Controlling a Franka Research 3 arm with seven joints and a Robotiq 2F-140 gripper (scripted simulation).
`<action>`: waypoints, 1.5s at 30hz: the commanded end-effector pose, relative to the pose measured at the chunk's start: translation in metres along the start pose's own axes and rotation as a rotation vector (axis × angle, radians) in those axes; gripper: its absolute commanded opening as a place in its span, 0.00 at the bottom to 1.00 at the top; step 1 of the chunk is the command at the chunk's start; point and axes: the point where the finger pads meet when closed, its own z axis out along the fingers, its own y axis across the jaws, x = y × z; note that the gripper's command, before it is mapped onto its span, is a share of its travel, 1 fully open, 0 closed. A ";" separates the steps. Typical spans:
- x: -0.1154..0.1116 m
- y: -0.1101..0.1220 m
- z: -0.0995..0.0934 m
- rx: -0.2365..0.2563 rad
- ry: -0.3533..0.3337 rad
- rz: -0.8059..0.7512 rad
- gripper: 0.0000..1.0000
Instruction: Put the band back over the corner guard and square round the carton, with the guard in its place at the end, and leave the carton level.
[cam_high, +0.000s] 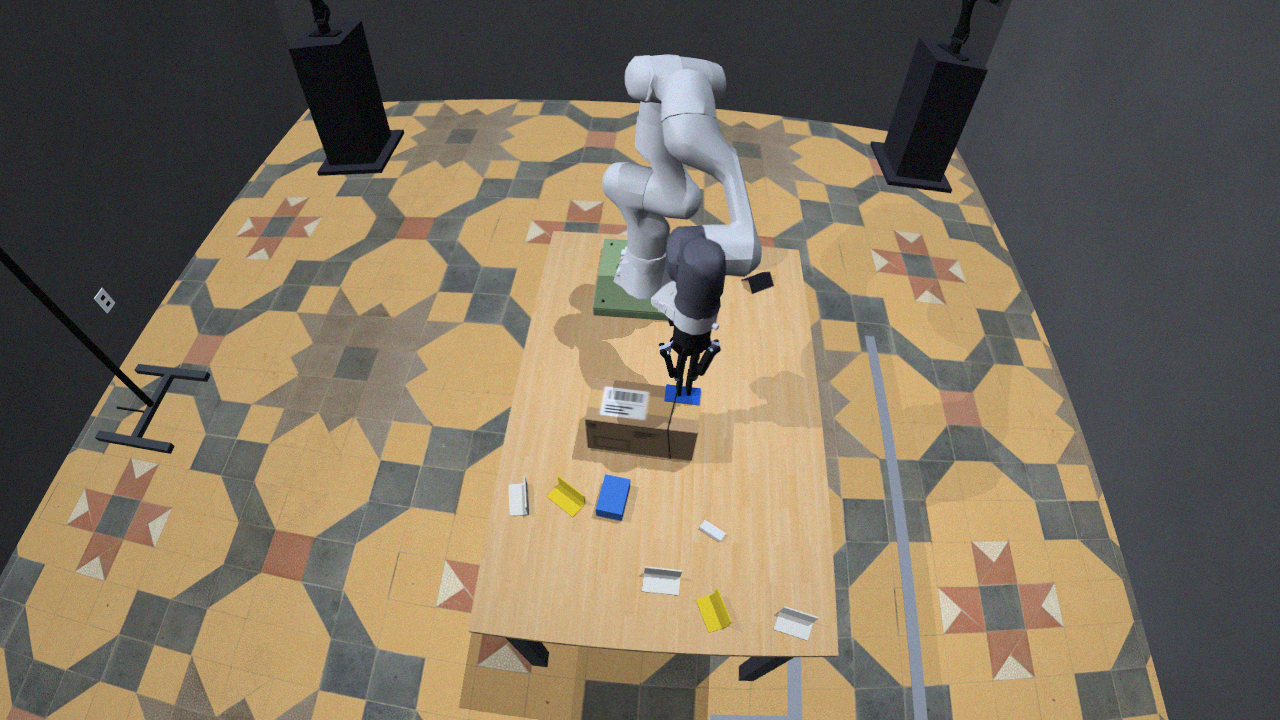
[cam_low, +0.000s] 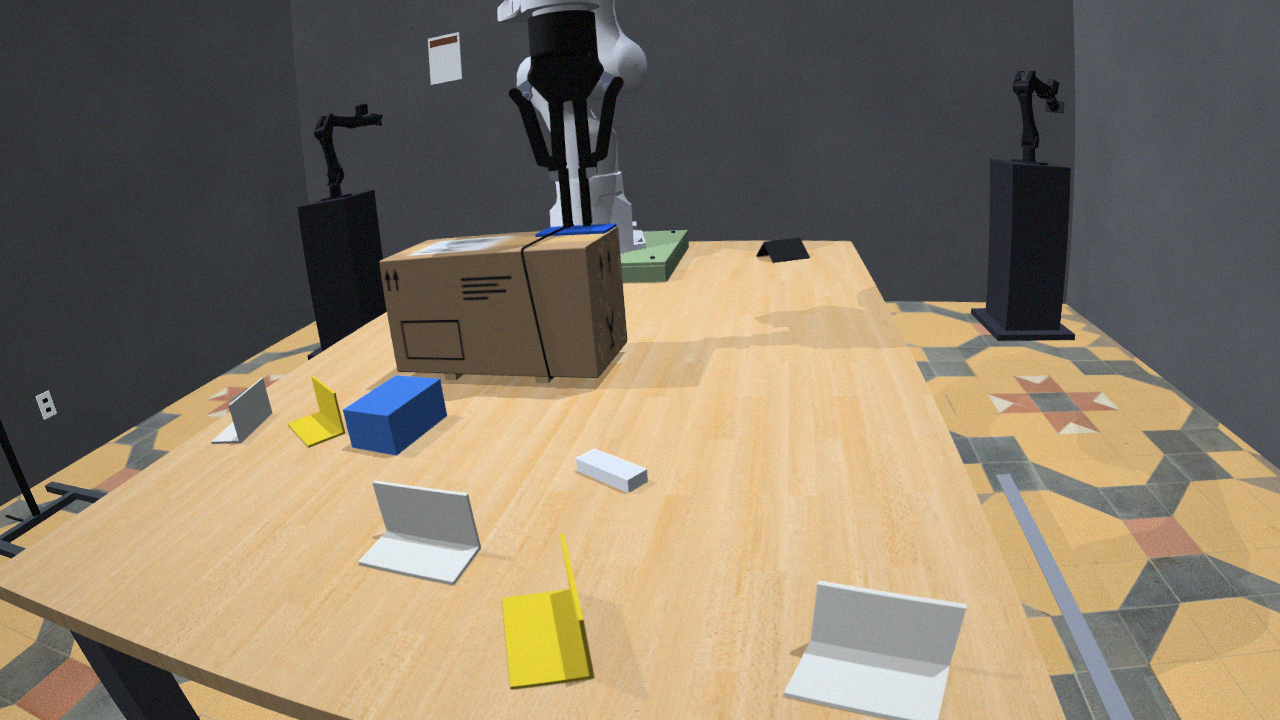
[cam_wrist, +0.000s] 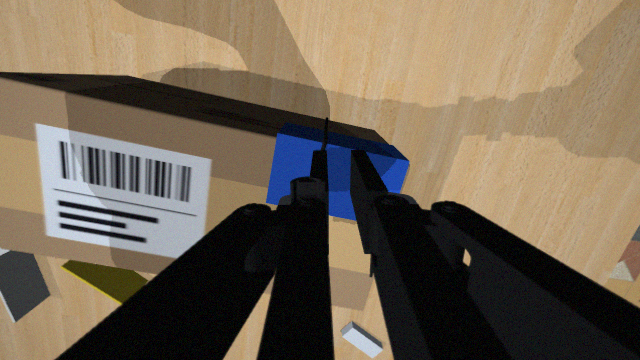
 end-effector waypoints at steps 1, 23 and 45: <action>0.000 0.000 0.001 0.001 0.000 0.003 0.18; 0.000 0.000 0.000 0.001 0.000 0.003 0.18; 0.000 0.000 -0.009 0.001 0.000 0.003 0.18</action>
